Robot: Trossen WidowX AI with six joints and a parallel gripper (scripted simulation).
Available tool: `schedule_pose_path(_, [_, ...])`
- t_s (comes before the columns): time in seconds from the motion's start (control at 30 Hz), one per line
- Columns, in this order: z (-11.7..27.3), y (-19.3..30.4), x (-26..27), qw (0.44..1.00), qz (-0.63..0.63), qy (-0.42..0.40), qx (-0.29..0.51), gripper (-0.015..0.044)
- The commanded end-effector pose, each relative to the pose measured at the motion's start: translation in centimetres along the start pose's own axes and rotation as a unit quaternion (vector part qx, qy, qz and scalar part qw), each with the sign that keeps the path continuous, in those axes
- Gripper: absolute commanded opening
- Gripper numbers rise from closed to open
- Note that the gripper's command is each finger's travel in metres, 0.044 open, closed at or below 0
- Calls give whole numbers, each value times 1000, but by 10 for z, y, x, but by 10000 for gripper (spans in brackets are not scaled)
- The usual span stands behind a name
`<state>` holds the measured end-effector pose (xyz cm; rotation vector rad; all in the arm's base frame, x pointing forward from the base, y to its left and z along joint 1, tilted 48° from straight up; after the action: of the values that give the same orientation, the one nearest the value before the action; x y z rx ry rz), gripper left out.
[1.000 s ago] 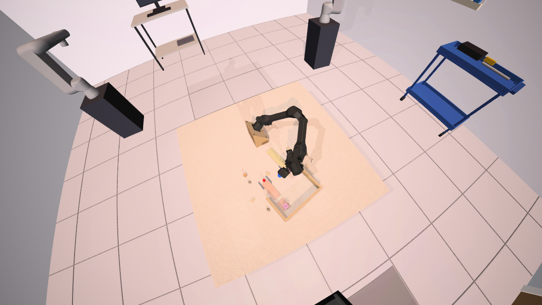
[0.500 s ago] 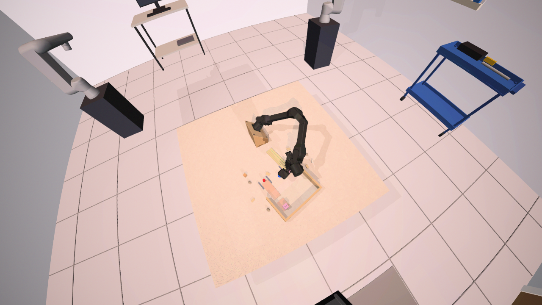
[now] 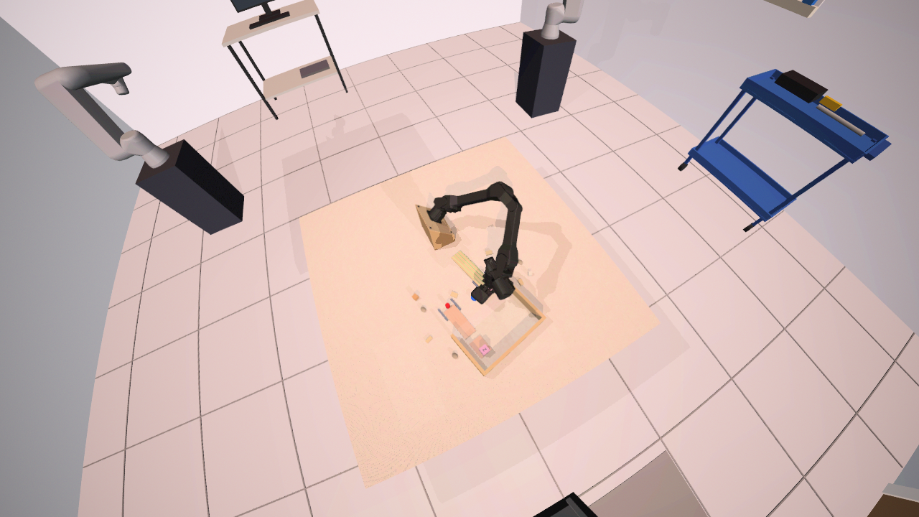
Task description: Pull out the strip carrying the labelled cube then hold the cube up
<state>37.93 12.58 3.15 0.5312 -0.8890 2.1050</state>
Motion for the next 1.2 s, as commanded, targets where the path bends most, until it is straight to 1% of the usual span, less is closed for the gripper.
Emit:
schedule_pose_path(0.0, [0, 0, 0, 1000, 0, 0, 0, 151])
schedule_pose_path(0.23, [0, 0, 0, 1000, 0, 0, 0, 105])
schedule_pose_path(0.37, [3, 3, 1, 1000, 0, 0, 0, 0])
schedule_pose_path(0.73, [41, 53, 20, 1000, -4, -3, 2, 0])
schedule_pose_path(0.97, [43, 58, 22, 1000, -4, -3, 2, 0])
schedule_pose_path(1.17, [43, 78, 30, 1000, -4, -3, 2, 0])
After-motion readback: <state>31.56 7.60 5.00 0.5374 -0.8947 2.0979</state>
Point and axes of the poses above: the point midway between the two fingers, 35 mm back from their tips, its own z axis back along the fingers, its own x axis across the jaws, y = z × x, the point moved 2 cm from there along z, back along the fingers, and after that the axes turned 12 degrees about z, right-handed, at the moved point
